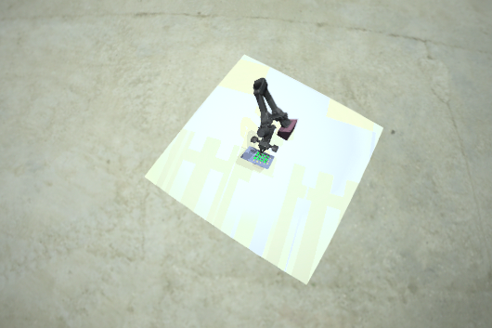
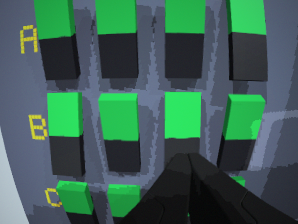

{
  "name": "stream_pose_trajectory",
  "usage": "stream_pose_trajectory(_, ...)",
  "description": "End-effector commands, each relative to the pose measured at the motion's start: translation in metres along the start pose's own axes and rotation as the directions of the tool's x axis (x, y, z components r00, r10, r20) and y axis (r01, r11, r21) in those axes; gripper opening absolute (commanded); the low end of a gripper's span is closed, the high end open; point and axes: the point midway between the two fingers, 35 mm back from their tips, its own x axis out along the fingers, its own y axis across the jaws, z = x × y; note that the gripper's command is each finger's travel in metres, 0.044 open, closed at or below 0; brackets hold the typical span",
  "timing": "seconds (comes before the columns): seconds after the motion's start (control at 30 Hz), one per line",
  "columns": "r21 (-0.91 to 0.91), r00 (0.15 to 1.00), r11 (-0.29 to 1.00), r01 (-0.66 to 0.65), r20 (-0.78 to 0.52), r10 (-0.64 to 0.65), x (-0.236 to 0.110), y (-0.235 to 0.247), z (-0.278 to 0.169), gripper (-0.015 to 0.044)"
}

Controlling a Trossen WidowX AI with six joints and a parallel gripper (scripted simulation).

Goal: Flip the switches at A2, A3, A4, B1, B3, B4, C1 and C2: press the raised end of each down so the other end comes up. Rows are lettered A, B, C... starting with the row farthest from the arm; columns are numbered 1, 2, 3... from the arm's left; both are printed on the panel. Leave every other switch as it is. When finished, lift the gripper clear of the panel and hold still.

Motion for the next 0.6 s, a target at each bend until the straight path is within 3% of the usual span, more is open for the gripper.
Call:
stream_pose_trajectory(0.0,-0.004,1.0,1.0,-0.006,0.001,0.006,0.0013,0.0015,-0.0001,0.0)
stream_pose_trajectory(0.57,-0.004,1.0,1.0,-0.006,0.001,0.006,0.0035,0.0015,-0.0002,0.0)
